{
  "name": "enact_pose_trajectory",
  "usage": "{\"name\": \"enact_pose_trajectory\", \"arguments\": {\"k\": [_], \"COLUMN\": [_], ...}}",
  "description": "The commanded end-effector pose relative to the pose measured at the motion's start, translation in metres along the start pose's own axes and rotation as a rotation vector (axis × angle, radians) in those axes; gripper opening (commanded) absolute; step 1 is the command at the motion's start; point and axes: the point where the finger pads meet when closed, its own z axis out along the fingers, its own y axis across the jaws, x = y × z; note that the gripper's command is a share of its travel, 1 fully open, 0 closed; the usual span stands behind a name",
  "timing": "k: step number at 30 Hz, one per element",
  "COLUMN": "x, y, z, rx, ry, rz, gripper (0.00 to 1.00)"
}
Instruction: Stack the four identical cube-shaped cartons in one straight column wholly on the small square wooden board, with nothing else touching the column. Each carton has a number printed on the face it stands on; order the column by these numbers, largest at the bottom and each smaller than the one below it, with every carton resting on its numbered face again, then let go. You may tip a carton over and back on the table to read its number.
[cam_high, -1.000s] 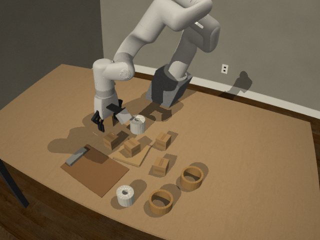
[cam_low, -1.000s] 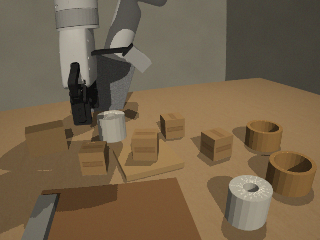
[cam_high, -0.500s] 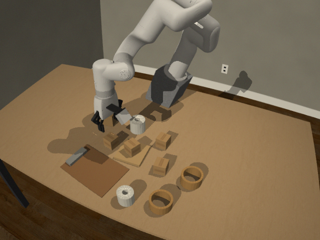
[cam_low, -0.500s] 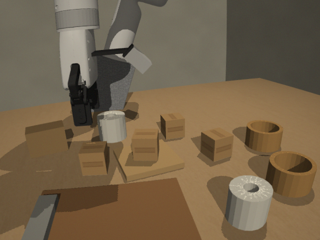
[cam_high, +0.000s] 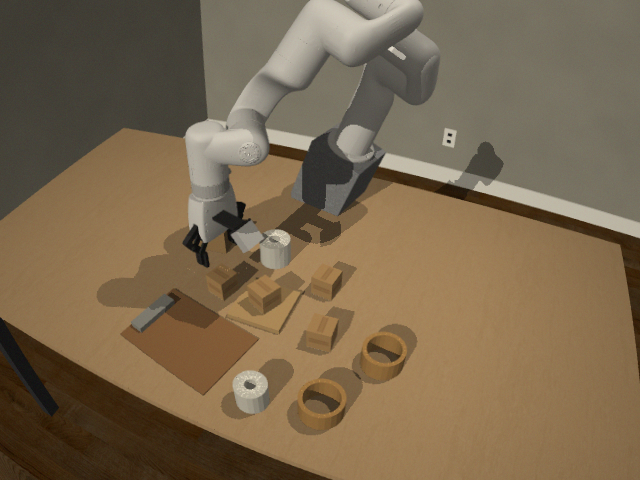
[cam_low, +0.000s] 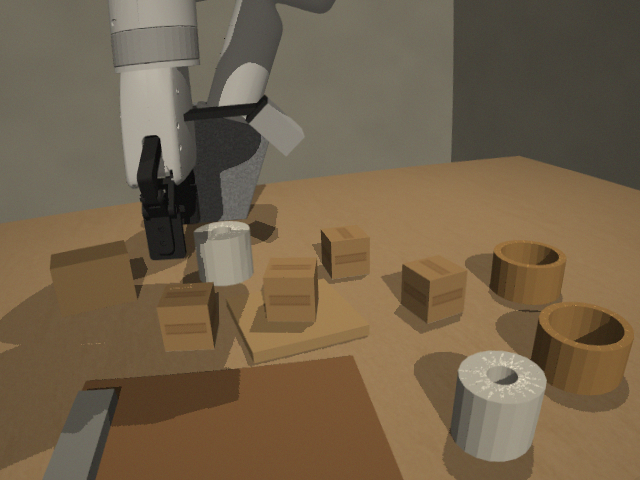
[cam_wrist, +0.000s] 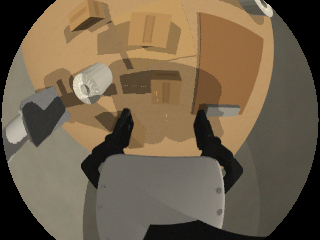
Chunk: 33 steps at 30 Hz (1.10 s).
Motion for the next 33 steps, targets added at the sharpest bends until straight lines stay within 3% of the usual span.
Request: {"name": "enact_pose_trajectory", "arguments": {"k": [1, 33], "x": [0.000, 0.000], "y": [0.002, 0.003], "z": [0.001, 0.042], "rx": [-0.004, -0.003], "ry": [0.000, -0.001], "rz": [0.000, 0.012], "gripper": [1.00, 1.00]}}
